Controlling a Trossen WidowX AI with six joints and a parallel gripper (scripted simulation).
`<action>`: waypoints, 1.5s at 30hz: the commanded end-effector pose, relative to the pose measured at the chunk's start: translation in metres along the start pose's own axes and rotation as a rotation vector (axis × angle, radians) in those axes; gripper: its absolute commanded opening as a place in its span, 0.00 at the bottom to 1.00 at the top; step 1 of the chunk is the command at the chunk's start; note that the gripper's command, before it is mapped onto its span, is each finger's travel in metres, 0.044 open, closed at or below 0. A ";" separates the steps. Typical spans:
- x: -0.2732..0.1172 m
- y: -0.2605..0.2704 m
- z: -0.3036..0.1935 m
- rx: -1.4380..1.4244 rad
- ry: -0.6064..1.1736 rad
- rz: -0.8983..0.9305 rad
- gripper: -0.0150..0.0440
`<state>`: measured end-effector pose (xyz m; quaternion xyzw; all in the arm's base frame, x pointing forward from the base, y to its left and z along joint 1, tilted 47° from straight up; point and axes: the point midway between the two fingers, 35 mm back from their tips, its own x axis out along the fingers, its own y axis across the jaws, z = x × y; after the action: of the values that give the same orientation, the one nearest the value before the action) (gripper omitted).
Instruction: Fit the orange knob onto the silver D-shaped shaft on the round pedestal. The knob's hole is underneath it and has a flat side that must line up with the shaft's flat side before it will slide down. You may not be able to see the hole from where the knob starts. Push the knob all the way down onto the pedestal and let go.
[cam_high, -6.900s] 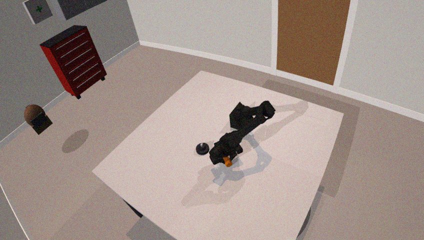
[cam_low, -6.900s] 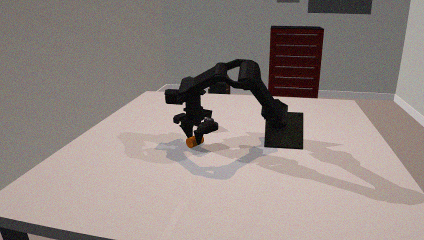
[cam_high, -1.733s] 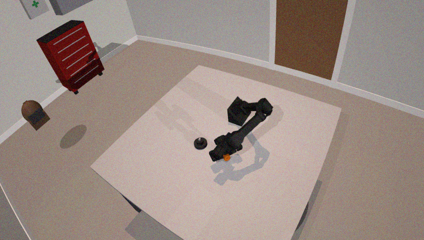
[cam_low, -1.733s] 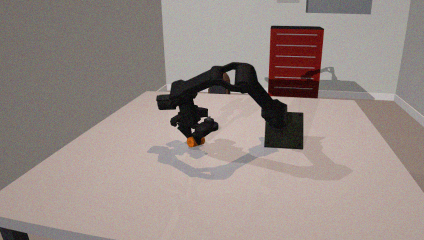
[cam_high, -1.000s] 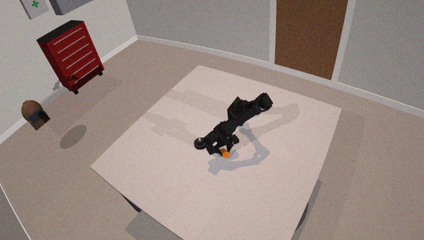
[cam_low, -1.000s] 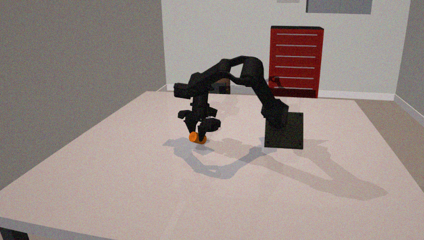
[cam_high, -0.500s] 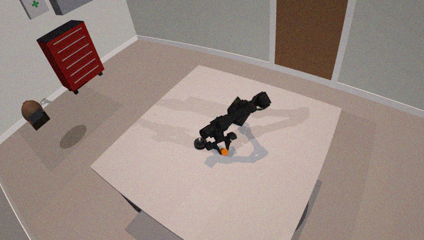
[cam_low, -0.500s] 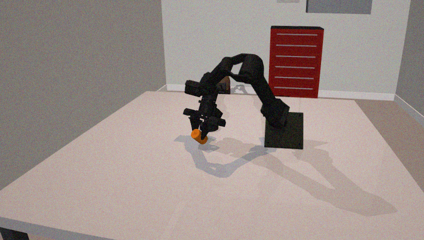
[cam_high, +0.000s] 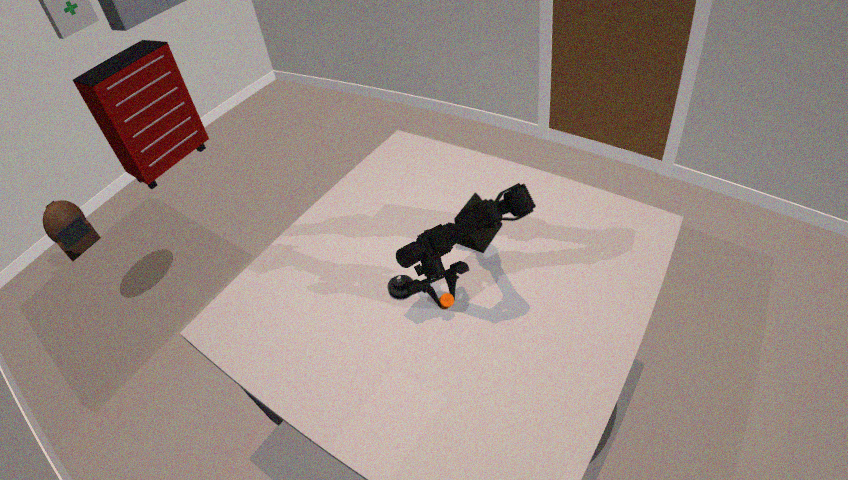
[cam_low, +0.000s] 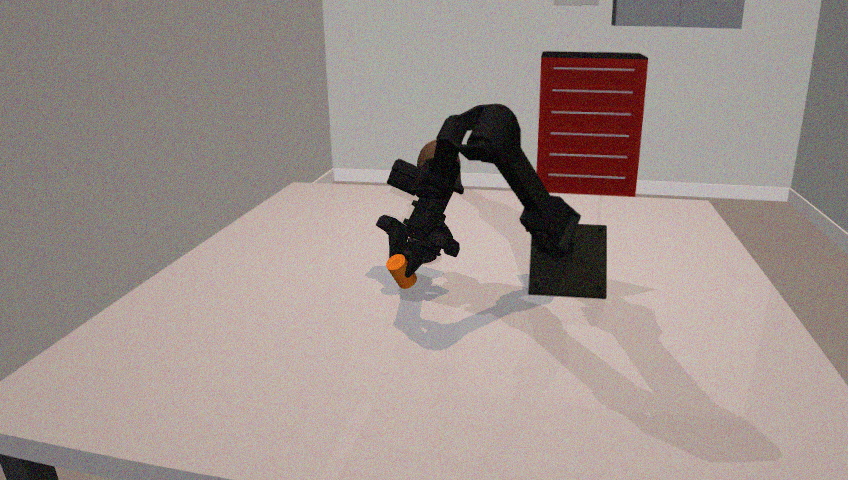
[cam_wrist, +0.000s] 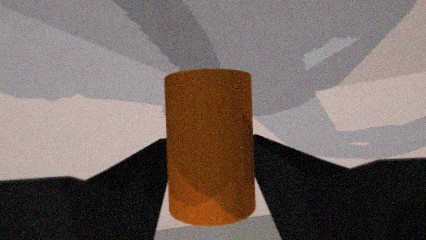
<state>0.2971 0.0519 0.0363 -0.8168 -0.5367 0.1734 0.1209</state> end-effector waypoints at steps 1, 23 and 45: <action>-0.001 0.000 0.004 0.005 0.050 -0.001 0.56; -0.009 0.008 0.012 -0.015 0.100 -0.002 0.69; -0.009 0.008 0.012 -0.015 0.100 -0.002 0.69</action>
<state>0.2950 0.0410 0.0235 -0.8237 -0.5327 0.1289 0.1452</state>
